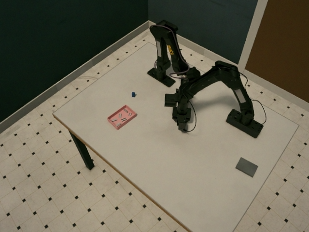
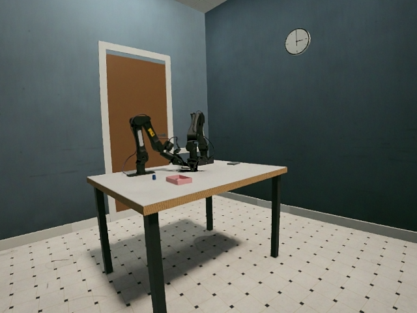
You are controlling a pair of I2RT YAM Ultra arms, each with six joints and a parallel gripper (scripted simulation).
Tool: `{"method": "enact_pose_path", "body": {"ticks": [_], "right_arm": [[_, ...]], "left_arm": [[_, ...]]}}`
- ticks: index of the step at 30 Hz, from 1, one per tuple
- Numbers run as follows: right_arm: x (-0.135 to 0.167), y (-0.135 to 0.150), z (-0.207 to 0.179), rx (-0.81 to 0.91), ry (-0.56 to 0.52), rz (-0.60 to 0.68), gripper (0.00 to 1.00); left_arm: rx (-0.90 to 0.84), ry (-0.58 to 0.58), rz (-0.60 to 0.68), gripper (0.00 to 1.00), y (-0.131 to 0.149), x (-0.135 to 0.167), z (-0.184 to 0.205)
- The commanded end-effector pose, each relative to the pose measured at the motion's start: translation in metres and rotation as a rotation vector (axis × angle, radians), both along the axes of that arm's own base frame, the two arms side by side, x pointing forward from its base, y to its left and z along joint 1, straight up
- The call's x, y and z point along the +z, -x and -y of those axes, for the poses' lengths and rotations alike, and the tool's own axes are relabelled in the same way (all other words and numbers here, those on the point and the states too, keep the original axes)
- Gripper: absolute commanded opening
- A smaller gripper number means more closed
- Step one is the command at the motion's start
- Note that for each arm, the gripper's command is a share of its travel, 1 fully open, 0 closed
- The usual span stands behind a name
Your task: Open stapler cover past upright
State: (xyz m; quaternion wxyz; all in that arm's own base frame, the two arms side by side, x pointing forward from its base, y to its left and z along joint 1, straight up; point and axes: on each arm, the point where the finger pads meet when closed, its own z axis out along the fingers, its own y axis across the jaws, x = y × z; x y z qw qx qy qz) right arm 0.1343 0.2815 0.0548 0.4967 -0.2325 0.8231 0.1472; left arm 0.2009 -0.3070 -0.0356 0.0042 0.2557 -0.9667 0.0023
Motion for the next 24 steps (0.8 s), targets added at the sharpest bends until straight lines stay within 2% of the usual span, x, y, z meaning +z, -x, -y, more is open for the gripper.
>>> {"method": "enact_pose_path", "body": {"ticks": [1,8,14,22,24], "right_arm": [[0.002,-0.001,-0.001,-0.005,0.003,-0.004,0.22],[0.002,-0.001,-0.001,-0.005,0.003,-0.004,0.22],[0.002,-0.001,-0.001,-0.005,0.003,-0.004,0.22],[0.002,-0.001,-0.001,-0.005,0.003,-0.004,0.22],[0.002,-0.001,-0.001,-0.005,0.003,-0.004,0.22]], "left_arm": [[0.006,0.023,0.038,0.57,-0.007,0.015,-0.004],[0.008,0.039,0.048,0.57,-0.009,0.038,0.000],[0.008,0.031,0.043,0.57,-0.010,0.039,0.003],[0.012,0.039,0.048,0.57,-0.013,0.101,0.006],[0.013,0.018,0.034,0.57,-0.008,0.094,0.004]]}}
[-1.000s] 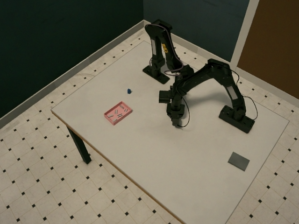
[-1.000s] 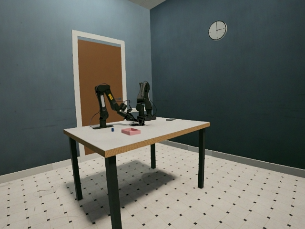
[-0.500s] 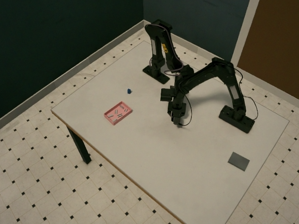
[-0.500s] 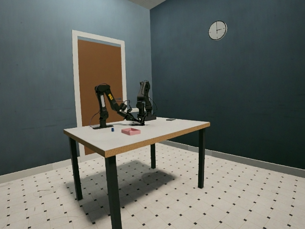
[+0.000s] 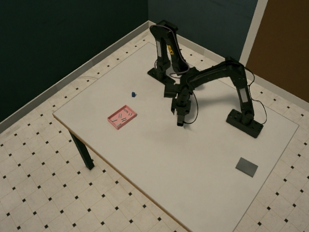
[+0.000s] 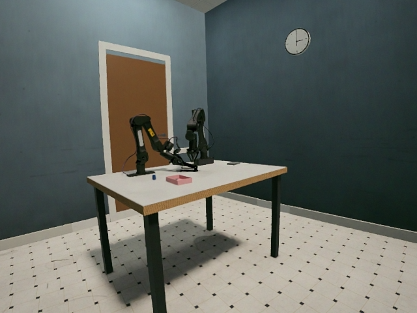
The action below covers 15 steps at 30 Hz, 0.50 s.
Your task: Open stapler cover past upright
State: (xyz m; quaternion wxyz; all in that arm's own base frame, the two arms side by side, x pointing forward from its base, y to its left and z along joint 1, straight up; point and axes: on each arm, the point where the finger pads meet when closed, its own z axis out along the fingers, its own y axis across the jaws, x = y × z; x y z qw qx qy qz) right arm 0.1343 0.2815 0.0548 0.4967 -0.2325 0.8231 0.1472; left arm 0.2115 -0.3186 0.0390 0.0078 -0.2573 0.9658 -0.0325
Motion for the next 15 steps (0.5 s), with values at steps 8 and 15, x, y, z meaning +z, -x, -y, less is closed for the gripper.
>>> {"method": "enact_pose_path", "body": {"ticks": [8,15], "right_arm": [[0.002,-0.001,-0.001,-0.005,0.003,-0.004,0.22],[0.002,-0.001,-0.001,-0.005,0.003,-0.004,0.22]], "left_arm": [[0.000,-0.055,-0.019,0.57,0.009,0.009,-0.009],[-0.072,-0.181,0.157,0.57,-0.017,0.038,-0.053]]}}
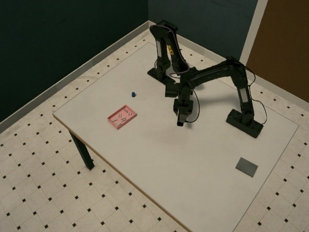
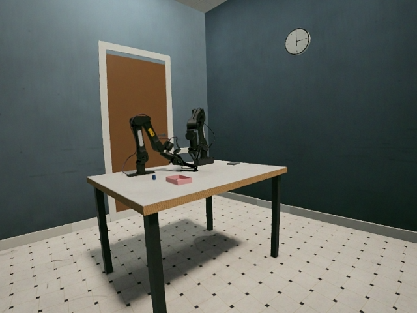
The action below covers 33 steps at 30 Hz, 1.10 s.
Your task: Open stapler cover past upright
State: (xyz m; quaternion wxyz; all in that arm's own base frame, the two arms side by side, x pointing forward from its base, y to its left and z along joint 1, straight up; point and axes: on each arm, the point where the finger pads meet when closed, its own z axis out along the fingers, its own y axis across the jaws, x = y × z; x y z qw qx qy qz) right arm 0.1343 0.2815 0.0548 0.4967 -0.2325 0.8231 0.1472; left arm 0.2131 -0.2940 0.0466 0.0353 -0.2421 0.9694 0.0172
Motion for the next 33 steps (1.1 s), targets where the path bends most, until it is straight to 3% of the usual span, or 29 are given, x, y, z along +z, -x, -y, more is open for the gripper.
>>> {"method": "enact_pose_path", "body": {"ticks": [1,3,5,10,19,22,33], "right_arm": [[0.002,-0.001,-0.001,-0.005,0.003,-0.004,0.22],[0.002,-0.001,-0.001,-0.005,0.003,-0.004,0.22],[0.002,-0.001,-0.001,-0.005,0.003,-0.004,0.22],[0.002,-0.001,-0.001,-0.005,0.003,-0.004,0.22],[0.002,-0.001,-0.001,-0.005,0.003,-0.004,0.22],[0.002,-0.001,-0.001,-0.005,0.003,-0.004,0.22],[0.002,-0.001,-0.001,-0.005,0.003,-0.004,0.22]], "left_arm": [[-0.064,-0.082,0.166,0.57,-0.020,0.040,-0.036],[-0.089,-0.096,0.242,0.57,-0.029,0.060,-0.050],[-0.089,-0.096,0.242,0.57,-0.029,0.060,-0.050],[-0.156,-0.122,0.467,0.57,-0.057,0.114,-0.083],[-0.248,-0.172,0.755,0.57,-0.090,0.188,-0.134],[-0.258,-0.176,0.786,0.57,-0.093,0.196,-0.139],[-0.379,-0.225,1.152,0.57,-0.129,0.285,-0.200]]}}
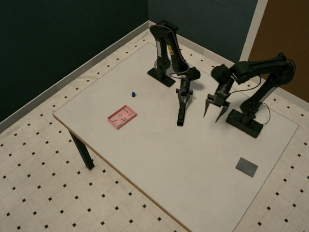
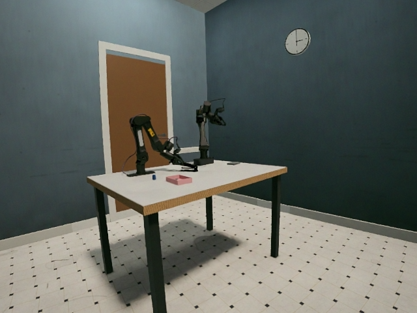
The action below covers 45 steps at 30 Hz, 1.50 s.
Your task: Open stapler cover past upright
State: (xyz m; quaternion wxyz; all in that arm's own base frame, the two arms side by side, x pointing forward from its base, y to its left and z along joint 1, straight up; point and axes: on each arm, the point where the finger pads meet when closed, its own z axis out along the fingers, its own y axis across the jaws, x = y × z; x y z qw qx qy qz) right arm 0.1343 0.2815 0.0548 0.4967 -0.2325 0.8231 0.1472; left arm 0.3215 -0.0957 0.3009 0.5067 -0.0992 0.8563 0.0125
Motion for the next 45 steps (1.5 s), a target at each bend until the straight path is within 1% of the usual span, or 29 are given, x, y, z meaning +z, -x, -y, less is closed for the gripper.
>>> {"method": "enact_pose_path", "body": {"ticks": [1,4,6,11,16,17,19,25,28,30,38,40,45], "right_arm": [[0.002,-0.001,-0.001,-0.005,0.003,-0.004,0.22],[0.002,-0.001,-0.001,-0.005,0.003,-0.004,0.22],[0.002,-0.001,-0.001,-0.005,0.003,-0.004,0.22],[0.002,-0.001,-0.001,-0.005,0.003,-0.004,0.22],[0.002,-0.001,-0.001,-0.005,0.003,-0.004,0.22],[0.002,-0.001,-0.001,-0.005,0.003,-0.004,0.22],[0.002,-0.001,-0.001,-0.005,0.003,-0.004,0.22],[0.002,-0.001,-0.001,-0.005,0.003,-0.004,0.22],[0.002,-0.001,-0.001,-0.005,0.003,-0.004,0.22],[0.007,-0.002,-0.004,-0.008,-0.005,-0.022,0.22],[0.018,-0.005,-0.005,-0.007,0.051,-0.113,0.22],[0.018,-0.005,-0.005,-0.007,0.051,-0.113,0.22],[0.025,-0.007,-0.006,-0.006,0.086,-0.168,0.22]], "left_arm": [[-0.155,-0.033,0.205,0.57,-0.023,0.037,-0.007],[-0.185,-0.052,0.292,0.57,-0.030,0.057,-0.021],[-0.185,-0.052,0.292,0.57,-0.030,0.057,-0.021],[-0.209,-0.086,0.420,0.57,-0.041,0.087,-0.047],[-0.206,-0.110,0.475,0.57,-0.054,0.098,-0.070],[-0.203,-0.114,0.496,0.57,-0.055,0.105,-0.074],[-0.196,-0.123,0.516,0.57,-0.059,0.110,-0.083],[-0.179,-0.131,0.523,0.57,-0.061,0.112,-0.093],[-0.153,-0.124,0.500,0.57,-0.062,0.106,-0.099],[-0.153,-0.125,0.508,0.57,-0.059,0.109,-0.099],[-0.153,-0.125,0.508,0.57,-0.059,0.109,-0.099],[-0.153,-0.125,0.508,0.57,-0.059,0.109,-0.099],[-0.153,-0.125,0.508,0.57,-0.059,0.109,-0.099]]}}
